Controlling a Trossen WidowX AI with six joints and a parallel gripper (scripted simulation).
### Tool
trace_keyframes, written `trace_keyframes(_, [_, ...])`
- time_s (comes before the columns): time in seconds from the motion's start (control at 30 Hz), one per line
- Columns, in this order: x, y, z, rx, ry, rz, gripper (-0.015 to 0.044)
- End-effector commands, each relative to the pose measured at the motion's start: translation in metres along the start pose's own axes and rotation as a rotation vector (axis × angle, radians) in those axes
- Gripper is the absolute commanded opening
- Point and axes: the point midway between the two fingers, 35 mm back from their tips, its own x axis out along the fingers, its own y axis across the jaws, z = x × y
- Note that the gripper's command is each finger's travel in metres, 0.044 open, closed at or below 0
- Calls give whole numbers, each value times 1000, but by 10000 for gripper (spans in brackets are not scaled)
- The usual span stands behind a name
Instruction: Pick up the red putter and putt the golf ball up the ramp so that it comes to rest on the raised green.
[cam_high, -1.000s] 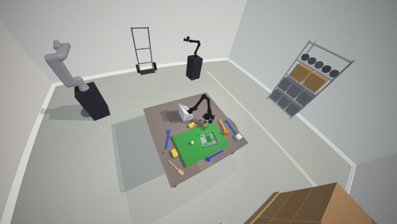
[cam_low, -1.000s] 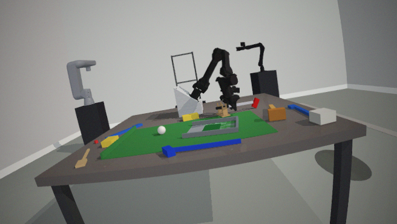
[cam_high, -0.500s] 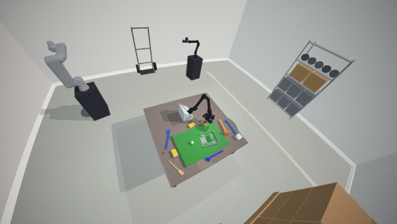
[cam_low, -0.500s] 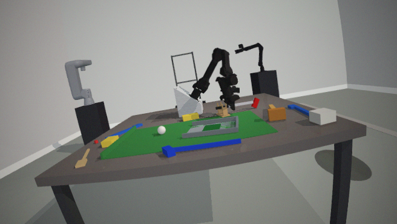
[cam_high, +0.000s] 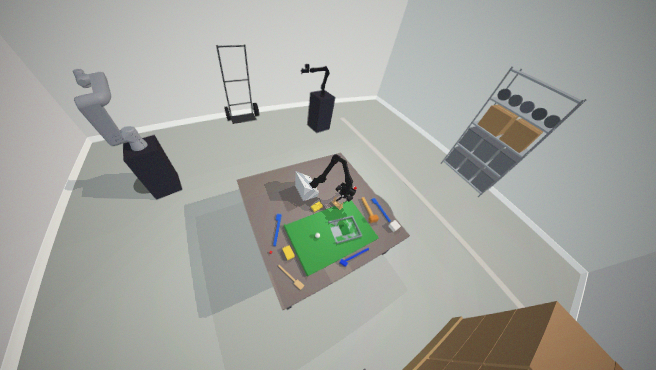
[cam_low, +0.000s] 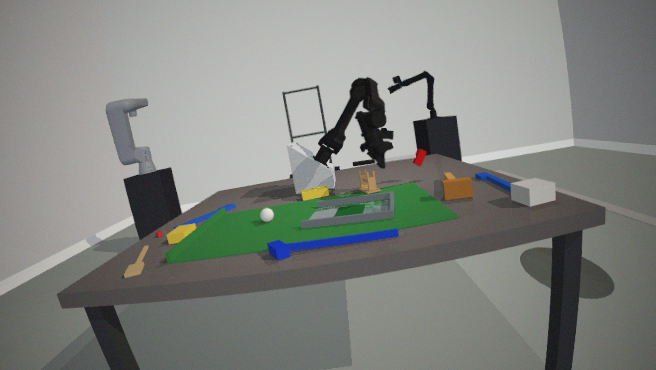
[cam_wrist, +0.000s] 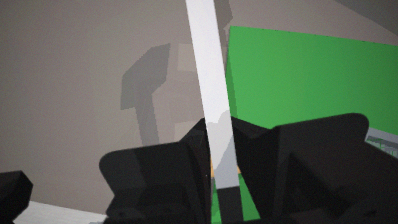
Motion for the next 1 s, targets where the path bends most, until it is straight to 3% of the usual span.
trace_keyframes(0.0, [-24,1,8,-8,-11,-9,0])
trace_keyframes(0.13, [-42,4,14,-7,-16,-11,0])
trace_keyframes(0.3, [-36,0,7,17,-2,-11,0])
trace_keyframes(0.97, [-70,-58,-100,563,119,-98,0])
